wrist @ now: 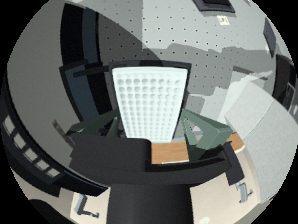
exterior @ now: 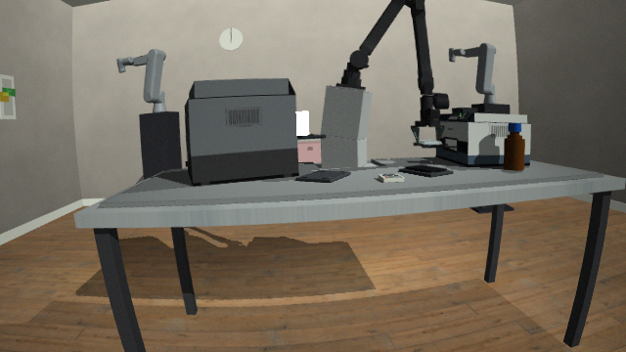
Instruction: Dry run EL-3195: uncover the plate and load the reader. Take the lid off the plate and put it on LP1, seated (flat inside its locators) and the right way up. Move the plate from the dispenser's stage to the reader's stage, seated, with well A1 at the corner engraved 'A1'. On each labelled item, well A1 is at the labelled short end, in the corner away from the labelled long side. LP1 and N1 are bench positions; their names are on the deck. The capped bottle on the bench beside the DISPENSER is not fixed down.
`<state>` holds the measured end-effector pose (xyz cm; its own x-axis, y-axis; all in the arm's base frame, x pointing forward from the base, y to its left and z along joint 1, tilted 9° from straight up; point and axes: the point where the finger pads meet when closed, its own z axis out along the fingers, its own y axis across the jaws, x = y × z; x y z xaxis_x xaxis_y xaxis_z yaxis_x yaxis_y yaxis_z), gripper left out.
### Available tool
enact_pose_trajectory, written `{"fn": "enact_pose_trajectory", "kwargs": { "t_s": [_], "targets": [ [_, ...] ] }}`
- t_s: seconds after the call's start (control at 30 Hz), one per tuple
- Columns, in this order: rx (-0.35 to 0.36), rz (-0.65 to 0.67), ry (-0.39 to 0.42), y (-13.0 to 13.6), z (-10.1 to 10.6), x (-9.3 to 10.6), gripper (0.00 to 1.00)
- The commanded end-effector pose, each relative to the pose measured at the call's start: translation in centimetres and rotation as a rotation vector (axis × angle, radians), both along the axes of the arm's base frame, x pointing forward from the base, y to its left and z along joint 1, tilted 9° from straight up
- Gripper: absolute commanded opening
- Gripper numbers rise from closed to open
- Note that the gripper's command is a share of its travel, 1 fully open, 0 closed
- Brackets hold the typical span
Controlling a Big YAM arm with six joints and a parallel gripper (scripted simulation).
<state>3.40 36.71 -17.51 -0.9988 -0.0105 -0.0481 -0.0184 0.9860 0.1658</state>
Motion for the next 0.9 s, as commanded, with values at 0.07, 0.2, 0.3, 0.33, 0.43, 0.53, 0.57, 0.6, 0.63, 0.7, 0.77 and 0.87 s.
{"fn": "enact_pose_trajectory", "kwargs": {
  "t_s": [0.07, 0.2, 0.3, 0.33, 0.43, 0.53, 0.57, 0.6, 0.63, 0.7, 0.77, 0.87],
  "targets": [
    [0.150, 0.002, -0.012, 7.0, 2.7, 0.8, 1.00],
    [0.162, 0.002, -0.013, 7.4, 2.9, 0.8, 1.00],
    [0.168, 0.002, -0.014, 7.7, 3.1, 0.8, 1.00],
    [0.168, 0.002, -0.014, 7.7, 3.1, 0.8, 1.00],
    [0.174, 0.002, -0.014, 7.9, 3.2, 0.8, 1.00],
    [0.146, 0.003, -0.013, 6.5, 2.3, 0.7, 1.00],
    [0.139, 0.003, -0.012, 6.2, 2.0, 0.7, 1.00],
    [0.132, 0.003, -0.012, 5.9, 1.8, 0.7, 1.00],
    [0.125, 0.003, -0.011, 5.5, 1.6, 0.7, 1.00],
    [0.112, 0.003, -0.010, 4.9, 1.2, 0.6, 1.00],
    [0.106, 0.003, -0.010, 4.5, 1.1, 0.6, 1.00],
    [0.100, 0.004, -0.009, 4.1, 1.0, 0.5, 1.00]
  ]
}}
